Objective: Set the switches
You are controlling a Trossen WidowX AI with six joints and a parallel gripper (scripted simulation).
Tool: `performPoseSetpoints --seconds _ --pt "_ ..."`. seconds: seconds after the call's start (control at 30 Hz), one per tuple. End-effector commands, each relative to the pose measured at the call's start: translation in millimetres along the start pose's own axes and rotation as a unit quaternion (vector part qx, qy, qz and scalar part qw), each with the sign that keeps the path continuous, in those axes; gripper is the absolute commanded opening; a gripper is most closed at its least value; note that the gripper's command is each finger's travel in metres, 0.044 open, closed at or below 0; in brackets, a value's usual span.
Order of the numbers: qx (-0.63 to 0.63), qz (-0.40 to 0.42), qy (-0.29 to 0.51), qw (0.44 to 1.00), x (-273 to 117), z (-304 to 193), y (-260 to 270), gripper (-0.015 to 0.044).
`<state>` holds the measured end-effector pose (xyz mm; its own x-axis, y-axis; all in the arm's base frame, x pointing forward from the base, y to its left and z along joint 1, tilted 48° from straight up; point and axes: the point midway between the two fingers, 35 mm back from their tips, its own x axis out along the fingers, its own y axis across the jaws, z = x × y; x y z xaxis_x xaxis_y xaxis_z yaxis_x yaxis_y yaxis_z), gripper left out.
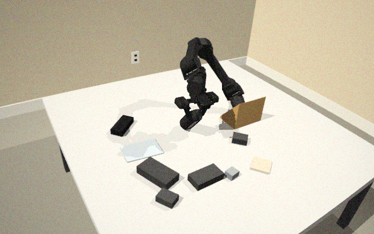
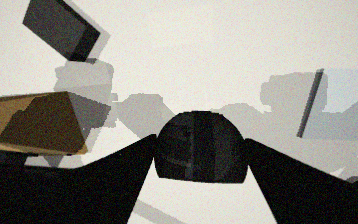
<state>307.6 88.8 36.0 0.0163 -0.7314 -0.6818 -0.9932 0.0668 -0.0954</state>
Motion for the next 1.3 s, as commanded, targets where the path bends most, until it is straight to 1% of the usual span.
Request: performPoseSetpoints --seconds 0.0,1.27 --pt "0.001 0.006 0.006 1.0 6 2 0 0.0338" --pt "0.002 0.006 0.006 1.0 24 24 1 0.0338"
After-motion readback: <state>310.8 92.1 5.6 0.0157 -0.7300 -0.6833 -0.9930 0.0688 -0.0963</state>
